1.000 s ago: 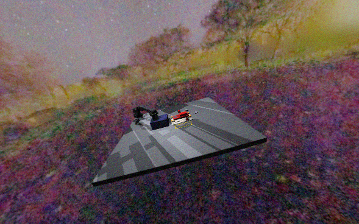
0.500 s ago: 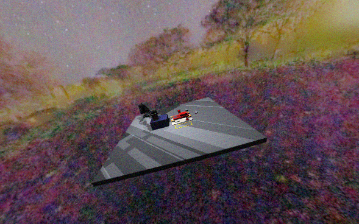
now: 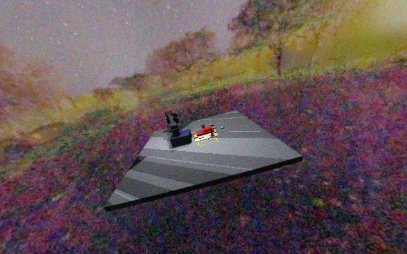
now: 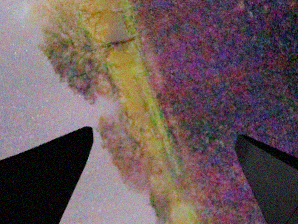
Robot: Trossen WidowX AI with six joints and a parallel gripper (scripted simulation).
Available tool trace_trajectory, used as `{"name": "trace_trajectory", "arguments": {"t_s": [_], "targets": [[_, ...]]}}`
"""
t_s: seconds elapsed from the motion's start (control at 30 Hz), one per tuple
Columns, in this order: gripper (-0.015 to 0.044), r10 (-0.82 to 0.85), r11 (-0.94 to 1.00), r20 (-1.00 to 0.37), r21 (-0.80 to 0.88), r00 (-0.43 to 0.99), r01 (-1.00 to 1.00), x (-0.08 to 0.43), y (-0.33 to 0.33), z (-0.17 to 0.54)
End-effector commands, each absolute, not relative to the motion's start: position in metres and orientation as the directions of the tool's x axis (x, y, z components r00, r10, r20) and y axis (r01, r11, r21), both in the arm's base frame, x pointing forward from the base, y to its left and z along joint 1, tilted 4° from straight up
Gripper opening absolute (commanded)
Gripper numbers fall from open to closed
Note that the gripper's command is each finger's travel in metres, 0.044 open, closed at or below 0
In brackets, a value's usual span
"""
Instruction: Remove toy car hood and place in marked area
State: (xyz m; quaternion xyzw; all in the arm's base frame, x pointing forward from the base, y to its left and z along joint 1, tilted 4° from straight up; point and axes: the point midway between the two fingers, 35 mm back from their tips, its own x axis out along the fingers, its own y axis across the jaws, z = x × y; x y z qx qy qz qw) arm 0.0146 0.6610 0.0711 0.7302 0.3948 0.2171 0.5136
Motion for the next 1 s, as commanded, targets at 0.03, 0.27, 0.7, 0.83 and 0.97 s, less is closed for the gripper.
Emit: {"name": "trace_trajectory", "arguments": {"t_s": [0.03,0.27,0.7,0.83,0.97], "targets": [[0.0440,0.770,-0.035,-0.148,0.961,0.621,0.273,0.064,0.655,0.072],[0.0440,0.714,0.156,-0.236,0.971,0.659,0.179,0.135,0.637,0.073],[0.0440,0.564,0.503,-0.419,0.858,0.711,0.105,0.261,0.570,0.070],[0.0440,0.510,0.598,-0.476,0.795,0.716,0.103,0.294,0.541,0.068],[0.0440,0.454,0.682,-0.533,0.724,0.714,0.107,0.324,0.509,0.066]]}}
